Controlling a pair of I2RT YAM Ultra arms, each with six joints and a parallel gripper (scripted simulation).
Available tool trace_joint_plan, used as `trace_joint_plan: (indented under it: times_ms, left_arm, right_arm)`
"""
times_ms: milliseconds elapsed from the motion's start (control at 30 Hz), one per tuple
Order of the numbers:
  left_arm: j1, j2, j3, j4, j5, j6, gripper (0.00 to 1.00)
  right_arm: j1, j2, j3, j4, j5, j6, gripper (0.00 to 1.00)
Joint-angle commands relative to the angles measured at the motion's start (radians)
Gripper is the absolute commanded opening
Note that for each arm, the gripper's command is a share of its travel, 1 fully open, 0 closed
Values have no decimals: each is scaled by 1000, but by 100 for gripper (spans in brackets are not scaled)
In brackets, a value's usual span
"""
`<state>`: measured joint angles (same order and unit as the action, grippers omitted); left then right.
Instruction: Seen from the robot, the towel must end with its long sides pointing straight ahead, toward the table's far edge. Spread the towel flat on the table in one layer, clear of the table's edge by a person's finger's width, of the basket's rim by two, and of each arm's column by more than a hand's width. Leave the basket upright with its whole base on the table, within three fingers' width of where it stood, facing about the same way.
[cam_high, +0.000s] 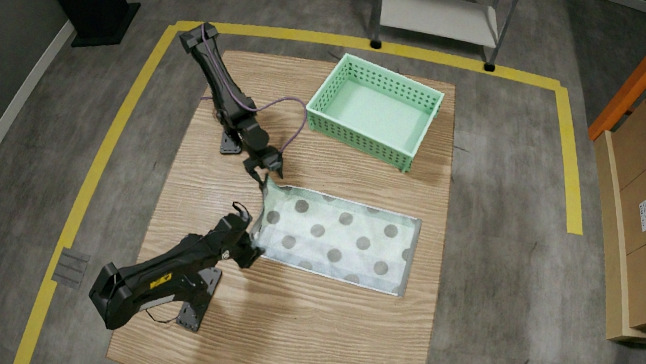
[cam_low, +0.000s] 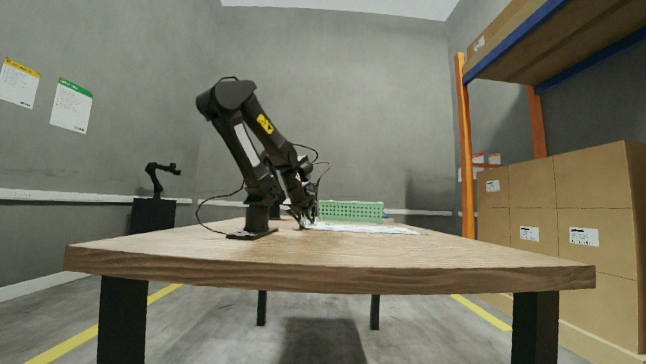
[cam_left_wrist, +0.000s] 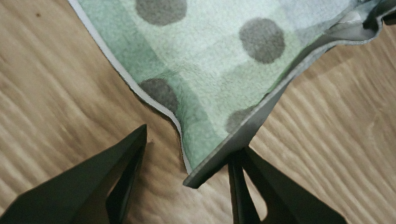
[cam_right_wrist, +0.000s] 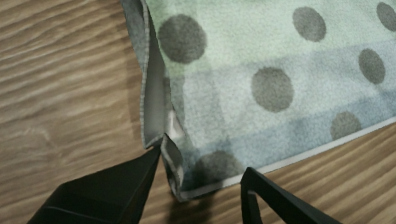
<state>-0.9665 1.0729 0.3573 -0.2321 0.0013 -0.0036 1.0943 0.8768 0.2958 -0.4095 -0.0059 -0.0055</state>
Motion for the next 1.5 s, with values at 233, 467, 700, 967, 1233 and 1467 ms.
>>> trace_joint_plan:
  times_ms: [233,467,700,967,1233,1467]
  left_arm:
    - [-11,-118,193,-273,-10,-3,64]
    - [20,-74,233,-315,-14,-5,64]
    - [143,86,417,-331,-9,-1,64]
    - [203,209,564,-360,-5,1,64]
    - [209,199,596,-370,-6,1,64]
    - [209,202,596,-371,-6,1,64]
  right_arm:
    - [12,-82,212,-245,3,-5,64]
    - [-23,-107,229,-271,7,-1,64]
    - [-193,70,382,-247,7,4,64]
    - [-279,200,504,-267,-1,5,64]
    - [-288,199,532,-267,4,5,64]
    - [-288,199,532,-265,4,5,64]
